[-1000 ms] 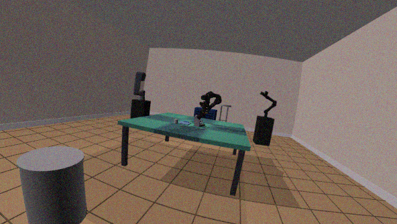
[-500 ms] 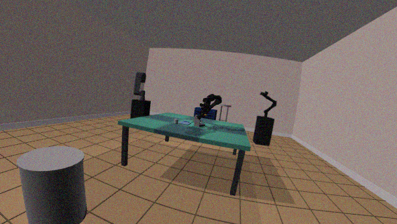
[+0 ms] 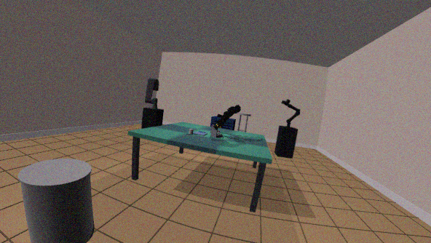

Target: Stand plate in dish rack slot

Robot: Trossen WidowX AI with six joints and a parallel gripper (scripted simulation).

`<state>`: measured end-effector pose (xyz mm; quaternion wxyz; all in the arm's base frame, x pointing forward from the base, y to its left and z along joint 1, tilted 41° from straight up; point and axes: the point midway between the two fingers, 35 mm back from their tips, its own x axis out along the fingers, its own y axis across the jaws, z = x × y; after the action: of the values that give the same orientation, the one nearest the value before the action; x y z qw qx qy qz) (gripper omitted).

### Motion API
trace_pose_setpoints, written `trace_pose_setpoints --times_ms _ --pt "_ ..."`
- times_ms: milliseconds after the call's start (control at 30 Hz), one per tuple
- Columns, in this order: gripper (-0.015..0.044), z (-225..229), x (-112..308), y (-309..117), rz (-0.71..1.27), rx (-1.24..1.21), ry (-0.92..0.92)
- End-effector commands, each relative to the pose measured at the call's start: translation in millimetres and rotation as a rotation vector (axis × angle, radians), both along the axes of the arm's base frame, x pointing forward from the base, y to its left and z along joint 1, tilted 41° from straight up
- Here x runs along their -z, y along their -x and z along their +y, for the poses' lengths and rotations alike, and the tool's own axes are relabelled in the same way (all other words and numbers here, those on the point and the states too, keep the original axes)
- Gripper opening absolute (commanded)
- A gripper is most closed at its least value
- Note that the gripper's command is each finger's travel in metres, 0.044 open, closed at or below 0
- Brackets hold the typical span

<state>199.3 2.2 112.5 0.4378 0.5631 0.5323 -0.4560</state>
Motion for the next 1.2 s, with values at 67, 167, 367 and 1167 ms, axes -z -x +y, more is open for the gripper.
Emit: trace_pose_setpoints --times_ms 67,167,367,1167 --pt "0.0000 0 11 0 -0.042 -0.077 0.111" --pt "0.0000 0 16 -2 -0.072 -0.119 0.172" --pt "0.0000 0 23 -6 -0.141 -0.196 0.289" --pt "0.0000 15 28 -25 -0.493 -0.398 0.674"
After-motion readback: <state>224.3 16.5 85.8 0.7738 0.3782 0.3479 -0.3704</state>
